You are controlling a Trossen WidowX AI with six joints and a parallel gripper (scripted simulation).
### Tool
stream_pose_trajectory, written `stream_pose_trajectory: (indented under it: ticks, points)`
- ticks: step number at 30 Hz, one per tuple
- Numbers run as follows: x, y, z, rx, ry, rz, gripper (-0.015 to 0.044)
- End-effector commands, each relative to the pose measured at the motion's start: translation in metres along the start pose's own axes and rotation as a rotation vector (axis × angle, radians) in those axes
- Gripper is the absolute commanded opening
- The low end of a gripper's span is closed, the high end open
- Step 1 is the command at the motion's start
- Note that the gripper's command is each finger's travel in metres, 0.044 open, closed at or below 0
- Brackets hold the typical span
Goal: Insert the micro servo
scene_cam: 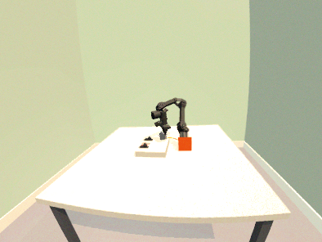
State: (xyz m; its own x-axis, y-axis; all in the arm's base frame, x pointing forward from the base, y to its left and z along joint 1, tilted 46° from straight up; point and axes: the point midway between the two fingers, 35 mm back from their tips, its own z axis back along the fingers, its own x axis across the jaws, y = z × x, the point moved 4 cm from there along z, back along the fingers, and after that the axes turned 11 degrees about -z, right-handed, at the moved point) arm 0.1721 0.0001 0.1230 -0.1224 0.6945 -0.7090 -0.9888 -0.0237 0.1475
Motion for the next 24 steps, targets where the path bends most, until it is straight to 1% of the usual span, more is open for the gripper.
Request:
stream_pose_trajectory:
  ticks: [1,17,24]
  points:
    - [-0.001,0.002,0.013,-0.012,-0.008,-0.008,0.0]
    - [-0.005,0.006,0.013,-0.012,-0.008,-0.007,0.0]
    - [-0.007,-0.016,0.013,-0.013,-0.008,-0.008,0.0]
